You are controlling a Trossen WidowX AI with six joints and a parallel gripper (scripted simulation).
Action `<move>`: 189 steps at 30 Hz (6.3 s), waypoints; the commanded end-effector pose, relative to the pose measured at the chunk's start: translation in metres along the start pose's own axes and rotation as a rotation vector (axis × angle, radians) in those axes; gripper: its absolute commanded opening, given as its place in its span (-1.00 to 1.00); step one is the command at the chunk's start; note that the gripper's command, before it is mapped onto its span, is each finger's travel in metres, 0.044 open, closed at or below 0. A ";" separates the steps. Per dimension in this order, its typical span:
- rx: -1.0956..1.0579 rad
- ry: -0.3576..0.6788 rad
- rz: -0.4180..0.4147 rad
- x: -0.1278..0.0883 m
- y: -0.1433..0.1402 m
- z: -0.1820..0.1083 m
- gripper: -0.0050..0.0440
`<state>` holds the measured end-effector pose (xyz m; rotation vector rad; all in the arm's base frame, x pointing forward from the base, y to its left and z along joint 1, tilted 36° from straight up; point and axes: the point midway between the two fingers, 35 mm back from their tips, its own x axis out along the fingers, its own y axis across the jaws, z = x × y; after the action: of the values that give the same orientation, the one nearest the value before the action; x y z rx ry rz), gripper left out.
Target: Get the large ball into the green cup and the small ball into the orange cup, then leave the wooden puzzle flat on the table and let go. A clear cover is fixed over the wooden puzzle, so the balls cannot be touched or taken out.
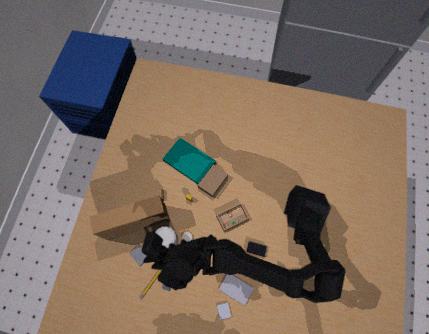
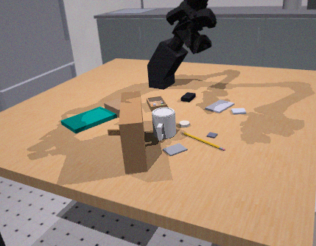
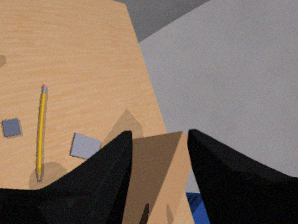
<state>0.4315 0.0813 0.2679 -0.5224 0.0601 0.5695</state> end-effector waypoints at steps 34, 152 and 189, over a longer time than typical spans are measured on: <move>0.253 0.410 0.250 -0.013 0.068 -0.160 0.71; 0.713 0.818 0.599 -0.091 0.211 -0.288 -0.80; 0.714 0.816 0.599 -0.091 0.211 -0.288 -0.80</move>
<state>0.2689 0.0470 -0.0608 0.0019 1.1906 0.8318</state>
